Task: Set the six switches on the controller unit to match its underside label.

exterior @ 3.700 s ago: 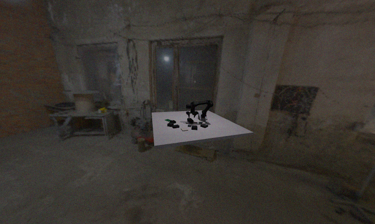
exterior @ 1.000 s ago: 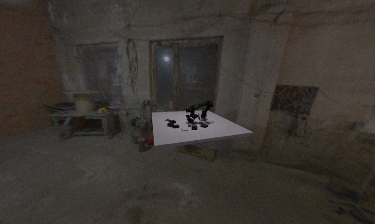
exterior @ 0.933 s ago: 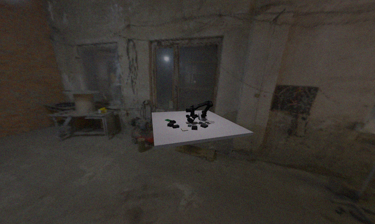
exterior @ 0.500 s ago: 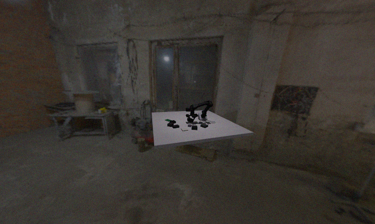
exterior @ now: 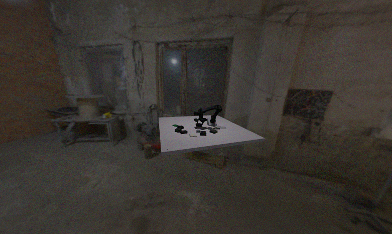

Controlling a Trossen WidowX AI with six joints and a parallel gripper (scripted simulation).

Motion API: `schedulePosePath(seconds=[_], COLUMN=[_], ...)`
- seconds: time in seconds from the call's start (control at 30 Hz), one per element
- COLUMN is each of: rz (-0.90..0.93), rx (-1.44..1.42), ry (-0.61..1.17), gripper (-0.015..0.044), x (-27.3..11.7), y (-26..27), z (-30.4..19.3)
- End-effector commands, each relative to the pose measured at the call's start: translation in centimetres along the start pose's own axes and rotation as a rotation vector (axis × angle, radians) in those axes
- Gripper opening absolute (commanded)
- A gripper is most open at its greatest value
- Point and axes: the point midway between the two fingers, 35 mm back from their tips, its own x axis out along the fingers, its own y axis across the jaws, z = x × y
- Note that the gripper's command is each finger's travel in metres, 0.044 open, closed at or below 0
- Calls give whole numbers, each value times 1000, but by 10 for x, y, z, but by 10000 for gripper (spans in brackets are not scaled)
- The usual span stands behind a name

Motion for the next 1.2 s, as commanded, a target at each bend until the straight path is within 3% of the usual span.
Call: schedulePosePath(seconds=[0.0, 1.17], rz=[-6, -5], rx=[-2, -1], ry=[-6, -74], gripper=[336, 336], x=[-4, -24], y=[-1, -1], z=[-3, -25])
